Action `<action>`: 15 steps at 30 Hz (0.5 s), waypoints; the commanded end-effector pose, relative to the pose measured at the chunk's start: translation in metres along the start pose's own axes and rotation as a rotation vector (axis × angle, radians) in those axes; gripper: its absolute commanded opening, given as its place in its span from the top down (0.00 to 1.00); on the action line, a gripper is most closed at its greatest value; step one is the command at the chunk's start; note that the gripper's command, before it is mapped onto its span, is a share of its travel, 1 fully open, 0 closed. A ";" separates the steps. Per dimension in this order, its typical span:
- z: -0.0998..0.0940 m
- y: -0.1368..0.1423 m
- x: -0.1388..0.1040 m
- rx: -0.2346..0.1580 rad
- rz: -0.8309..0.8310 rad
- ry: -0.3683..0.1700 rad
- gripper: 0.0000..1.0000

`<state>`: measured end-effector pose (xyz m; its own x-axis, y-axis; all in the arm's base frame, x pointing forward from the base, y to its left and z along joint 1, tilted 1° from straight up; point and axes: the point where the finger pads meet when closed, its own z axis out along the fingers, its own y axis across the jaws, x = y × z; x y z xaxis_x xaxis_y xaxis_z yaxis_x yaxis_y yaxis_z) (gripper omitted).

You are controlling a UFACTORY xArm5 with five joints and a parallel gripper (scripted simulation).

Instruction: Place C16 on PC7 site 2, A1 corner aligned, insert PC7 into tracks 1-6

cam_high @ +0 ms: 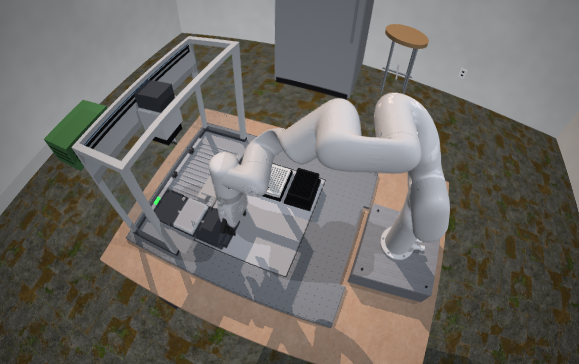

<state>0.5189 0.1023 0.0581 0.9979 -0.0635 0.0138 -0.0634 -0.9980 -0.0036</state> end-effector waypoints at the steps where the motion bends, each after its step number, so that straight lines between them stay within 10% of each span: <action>1: -0.009 0.000 0.001 0.001 0.000 0.004 0.19; 15: -0.029 -0.001 0.001 0.001 0.000 0.004 0.19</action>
<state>0.5184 0.1024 0.0798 0.9979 -0.0635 0.0133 -0.0634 -0.9980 -0.0035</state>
